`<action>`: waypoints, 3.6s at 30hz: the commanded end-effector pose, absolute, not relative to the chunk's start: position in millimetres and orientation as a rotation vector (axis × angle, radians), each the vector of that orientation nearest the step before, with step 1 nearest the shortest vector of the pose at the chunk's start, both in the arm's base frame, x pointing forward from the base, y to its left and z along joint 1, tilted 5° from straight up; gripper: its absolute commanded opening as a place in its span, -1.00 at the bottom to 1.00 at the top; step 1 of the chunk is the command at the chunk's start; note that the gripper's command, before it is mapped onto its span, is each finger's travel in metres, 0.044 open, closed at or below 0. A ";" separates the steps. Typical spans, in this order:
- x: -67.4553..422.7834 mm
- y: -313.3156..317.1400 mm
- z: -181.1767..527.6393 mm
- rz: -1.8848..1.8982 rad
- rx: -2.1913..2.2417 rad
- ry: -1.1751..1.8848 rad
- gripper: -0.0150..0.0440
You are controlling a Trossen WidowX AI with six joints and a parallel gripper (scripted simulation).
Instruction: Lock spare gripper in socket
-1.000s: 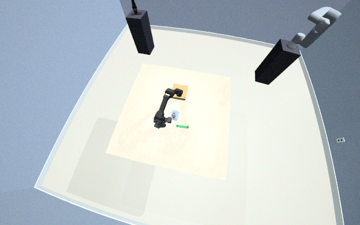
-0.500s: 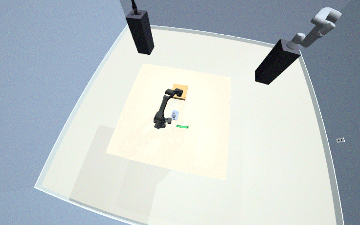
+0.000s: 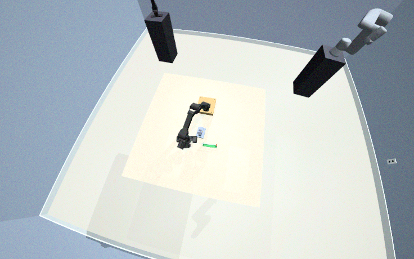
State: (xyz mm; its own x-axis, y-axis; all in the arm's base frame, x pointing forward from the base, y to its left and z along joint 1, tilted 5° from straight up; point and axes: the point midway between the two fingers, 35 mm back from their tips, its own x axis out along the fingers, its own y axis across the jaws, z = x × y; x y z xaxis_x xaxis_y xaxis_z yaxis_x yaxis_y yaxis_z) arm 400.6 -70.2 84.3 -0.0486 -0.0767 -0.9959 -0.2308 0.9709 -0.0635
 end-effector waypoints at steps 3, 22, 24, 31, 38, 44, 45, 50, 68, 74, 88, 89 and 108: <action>402.5 -70.3 79.6 0.125 -0.236 1.631 -0.49; 408.4 -69.1 77.4 0.125 -0.236 1.630 -0.49; 409.0 -68.9 77.2 0.125 -0.236 1.630 -0.49; 411.0 -68.5 76.2 0.125 -0.236 1.630 -0.49; 413.1 -68.1 75.1 0.125 -0.236 1.630 -0.49; 414.8 -67.8 74.0 0.125 -0.236 1.630 -0.49; 415.2 -67.7 73.7 0.125 -0.236 1.630 -0.49; 416.9 -67.3 72.6 0.125 -0.236 1.630 -0.49; 435.1 -62.6 90.7 0.126 -0.238 1.616 -0.49; 439.5 -60.9 98.8 0.126 -0.239 1.611 -0.49; 433.2 -60.7 123.6 0.130 -0.239 1.618 -0.49; 432.8 -60.7 125.5 0.130 -0.239 1.618 -0.49; 427.8 -60.4 138.7 0.128 -0.241 1.607 0.13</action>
